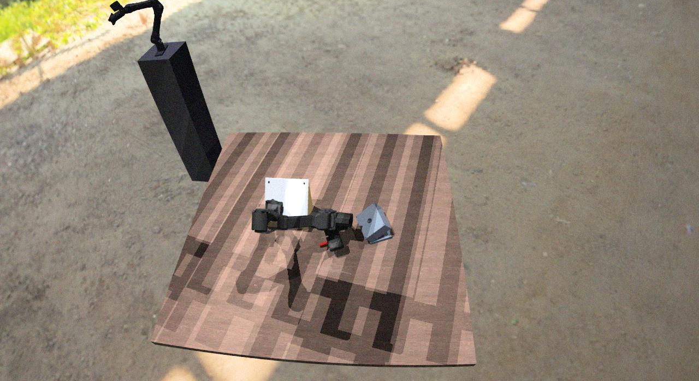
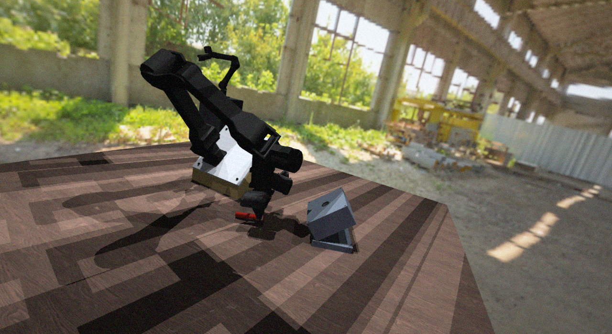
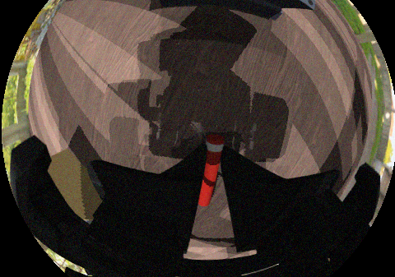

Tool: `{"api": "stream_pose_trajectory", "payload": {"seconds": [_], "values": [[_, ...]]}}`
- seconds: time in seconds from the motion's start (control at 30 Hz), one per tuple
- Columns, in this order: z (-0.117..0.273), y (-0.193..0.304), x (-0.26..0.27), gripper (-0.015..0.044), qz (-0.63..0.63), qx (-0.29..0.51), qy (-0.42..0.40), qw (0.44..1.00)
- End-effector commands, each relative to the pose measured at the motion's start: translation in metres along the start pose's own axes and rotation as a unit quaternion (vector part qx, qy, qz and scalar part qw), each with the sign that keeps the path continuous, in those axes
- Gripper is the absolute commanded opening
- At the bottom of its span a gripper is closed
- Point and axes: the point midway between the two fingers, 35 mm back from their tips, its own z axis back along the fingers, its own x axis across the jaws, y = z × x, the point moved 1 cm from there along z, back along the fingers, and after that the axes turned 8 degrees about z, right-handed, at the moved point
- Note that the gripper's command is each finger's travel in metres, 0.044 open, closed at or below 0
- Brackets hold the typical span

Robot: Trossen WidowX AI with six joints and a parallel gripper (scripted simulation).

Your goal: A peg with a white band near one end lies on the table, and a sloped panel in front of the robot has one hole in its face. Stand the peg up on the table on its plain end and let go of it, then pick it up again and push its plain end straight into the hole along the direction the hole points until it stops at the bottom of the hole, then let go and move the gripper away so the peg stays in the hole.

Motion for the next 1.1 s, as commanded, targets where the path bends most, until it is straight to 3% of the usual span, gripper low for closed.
{"api": "stream_pose_trajectory", "payload": {"seconds": [0.0,1.07], "values": [[0.003,0.002,0.001,0.0049,0.002,-0.020,0.002,1.000],[0.019,0.018,0.003,0.0049,0.003,-0.156,0.021,0.987]]}}
